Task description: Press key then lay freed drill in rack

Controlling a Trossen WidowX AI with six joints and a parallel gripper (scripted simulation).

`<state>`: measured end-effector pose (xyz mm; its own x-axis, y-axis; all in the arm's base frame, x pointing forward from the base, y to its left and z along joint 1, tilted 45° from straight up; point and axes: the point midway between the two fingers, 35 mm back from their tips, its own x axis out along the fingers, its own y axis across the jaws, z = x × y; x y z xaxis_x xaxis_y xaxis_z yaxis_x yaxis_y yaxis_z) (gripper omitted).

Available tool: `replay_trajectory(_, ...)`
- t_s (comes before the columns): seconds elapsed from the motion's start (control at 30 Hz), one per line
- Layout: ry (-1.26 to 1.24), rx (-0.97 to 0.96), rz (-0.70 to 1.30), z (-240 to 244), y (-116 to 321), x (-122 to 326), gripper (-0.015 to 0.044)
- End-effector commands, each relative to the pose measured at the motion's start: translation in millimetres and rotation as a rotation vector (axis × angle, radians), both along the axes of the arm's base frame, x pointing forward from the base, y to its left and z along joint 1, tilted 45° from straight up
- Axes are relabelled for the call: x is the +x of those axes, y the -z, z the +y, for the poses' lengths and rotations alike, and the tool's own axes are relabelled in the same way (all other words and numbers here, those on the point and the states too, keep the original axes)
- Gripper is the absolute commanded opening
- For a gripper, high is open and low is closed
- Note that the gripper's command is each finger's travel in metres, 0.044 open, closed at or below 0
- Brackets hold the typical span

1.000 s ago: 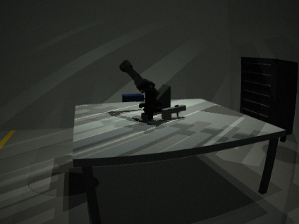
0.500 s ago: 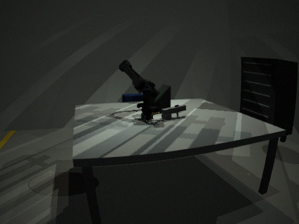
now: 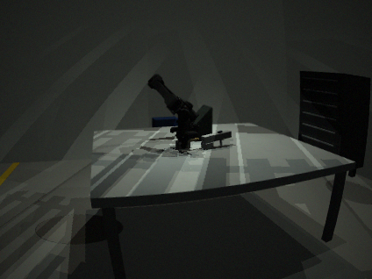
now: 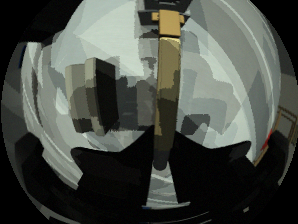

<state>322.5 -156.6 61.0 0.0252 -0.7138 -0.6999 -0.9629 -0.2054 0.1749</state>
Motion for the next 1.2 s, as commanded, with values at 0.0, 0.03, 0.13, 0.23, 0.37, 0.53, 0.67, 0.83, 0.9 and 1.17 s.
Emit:
replay_trajectory(0.0, -0.001, 0.002, -0.004, 2, -2, 0, 0.0)
replay_trajectory(0.03, -0.001, 0.002, -0.004, 3, -2, 0, 0.0)
replay_trajectory(0.13, -0.001, 0.002, -0.003, 4, -3, -1, 0.0)
replay_trajectory(0.23, -0.001, 0.002, -0.003, 5, -4, -1, 0.0)
replay_trajectory(0.37, -0.001, 0.002, -0.003, 7, -6, -2, 0.0)
replay_trajectory(0.53, -0.001, 0.002, -0.003, 10, -7, -3, 0.0)
replay_trajectory(0.67, -0.001, 0.002, -0.003, 11, -8, -3, 0.0)
replay_trajectory(0.83, -0.001, 0.003, -0.003, 14, -9, -4, 0.0)
replay_trajectory(0.9, -0.001, 0.003, -0.003, 15, -9, -4, 0.0)
replay_trajectory(1.17, -0.001, 0.003, -0.003, 18, -11, -5, 0.0)
